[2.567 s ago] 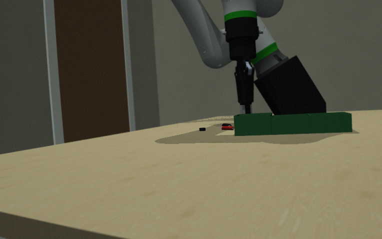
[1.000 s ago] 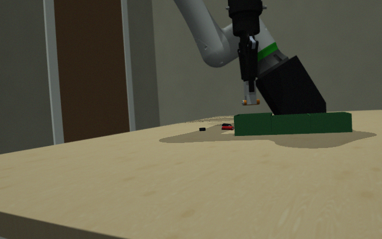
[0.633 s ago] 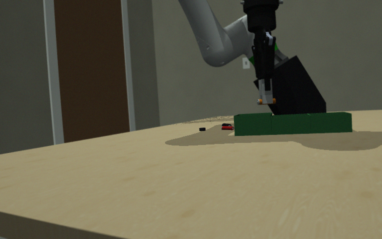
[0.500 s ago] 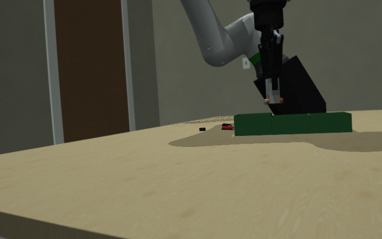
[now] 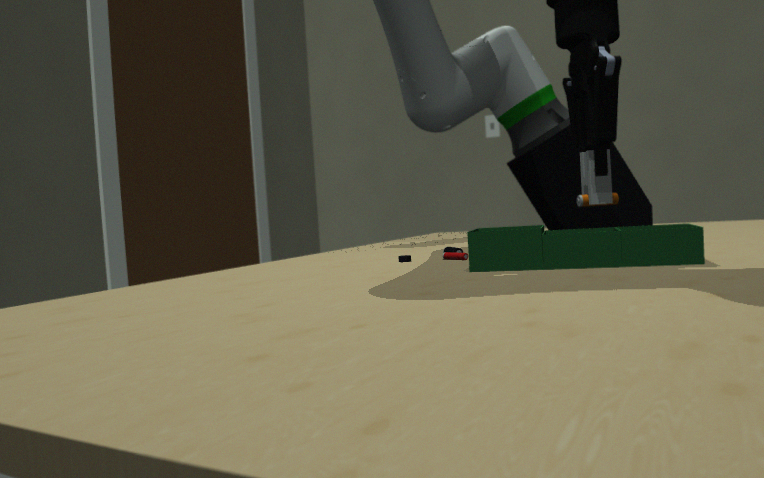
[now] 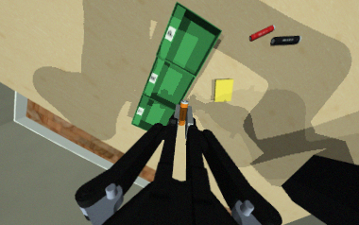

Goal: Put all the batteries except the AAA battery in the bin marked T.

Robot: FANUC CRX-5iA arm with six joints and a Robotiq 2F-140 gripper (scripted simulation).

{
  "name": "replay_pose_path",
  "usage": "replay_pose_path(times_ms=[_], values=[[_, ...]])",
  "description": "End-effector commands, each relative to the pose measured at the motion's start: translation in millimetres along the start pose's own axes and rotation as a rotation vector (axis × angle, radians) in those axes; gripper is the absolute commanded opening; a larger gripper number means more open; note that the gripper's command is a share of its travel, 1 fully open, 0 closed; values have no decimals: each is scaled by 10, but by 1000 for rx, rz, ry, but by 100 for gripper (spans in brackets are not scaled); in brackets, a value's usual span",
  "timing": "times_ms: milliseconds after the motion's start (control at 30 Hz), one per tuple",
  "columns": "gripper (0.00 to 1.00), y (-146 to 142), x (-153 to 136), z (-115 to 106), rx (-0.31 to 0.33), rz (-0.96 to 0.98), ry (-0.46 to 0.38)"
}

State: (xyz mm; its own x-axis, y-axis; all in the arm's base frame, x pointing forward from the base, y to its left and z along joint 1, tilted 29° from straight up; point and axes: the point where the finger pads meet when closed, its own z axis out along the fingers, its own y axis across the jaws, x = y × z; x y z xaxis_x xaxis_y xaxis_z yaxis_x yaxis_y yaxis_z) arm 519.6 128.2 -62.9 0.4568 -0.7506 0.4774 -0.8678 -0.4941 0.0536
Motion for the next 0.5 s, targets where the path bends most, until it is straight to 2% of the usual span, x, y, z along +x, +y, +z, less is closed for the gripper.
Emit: replay_pose_path(times_ms=[0, 167, 467], values=[[5, -181, -131, 1, 0, 157, 3], [5, -421, -310, 2, 0, 338, 3], [5, -608, -447, 3, 0, 343, 4]])
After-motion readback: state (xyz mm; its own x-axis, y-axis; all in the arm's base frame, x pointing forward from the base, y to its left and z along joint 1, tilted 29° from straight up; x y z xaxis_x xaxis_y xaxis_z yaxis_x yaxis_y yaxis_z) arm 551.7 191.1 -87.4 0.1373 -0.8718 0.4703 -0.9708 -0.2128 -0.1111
